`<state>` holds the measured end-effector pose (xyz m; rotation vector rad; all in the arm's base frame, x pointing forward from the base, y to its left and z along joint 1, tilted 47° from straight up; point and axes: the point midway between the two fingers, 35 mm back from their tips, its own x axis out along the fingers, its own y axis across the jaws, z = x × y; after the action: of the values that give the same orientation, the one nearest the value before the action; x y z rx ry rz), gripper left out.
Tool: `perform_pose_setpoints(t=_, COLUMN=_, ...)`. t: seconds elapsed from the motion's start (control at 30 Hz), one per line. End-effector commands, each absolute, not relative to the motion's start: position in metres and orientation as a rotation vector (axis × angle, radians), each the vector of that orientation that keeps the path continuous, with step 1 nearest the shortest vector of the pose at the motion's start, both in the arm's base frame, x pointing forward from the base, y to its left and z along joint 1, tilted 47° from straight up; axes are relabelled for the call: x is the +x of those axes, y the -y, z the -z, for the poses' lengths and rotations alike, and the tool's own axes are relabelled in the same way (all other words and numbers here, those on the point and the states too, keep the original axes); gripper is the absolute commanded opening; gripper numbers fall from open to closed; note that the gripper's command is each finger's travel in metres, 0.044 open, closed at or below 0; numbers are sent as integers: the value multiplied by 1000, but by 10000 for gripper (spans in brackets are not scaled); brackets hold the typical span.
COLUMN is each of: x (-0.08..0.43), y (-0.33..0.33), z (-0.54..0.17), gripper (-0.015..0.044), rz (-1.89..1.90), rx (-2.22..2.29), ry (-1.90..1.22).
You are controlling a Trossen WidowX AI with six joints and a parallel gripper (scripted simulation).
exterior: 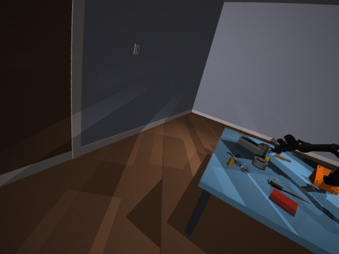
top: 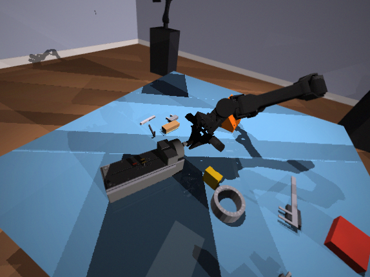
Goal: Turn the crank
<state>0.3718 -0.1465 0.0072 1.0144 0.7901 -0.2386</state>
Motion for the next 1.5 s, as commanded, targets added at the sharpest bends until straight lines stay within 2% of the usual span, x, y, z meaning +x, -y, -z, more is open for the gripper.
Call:
perform_pose_setpoints(t=0.0, x=366, y=154, z=-4, gripper=0, rz=263, rx=1021, ry=-788)
perform_pose_setpoints(t=1.47, x=362, y=157, z=3, gripper=0, rz=263, rx=1021, ry=-788)
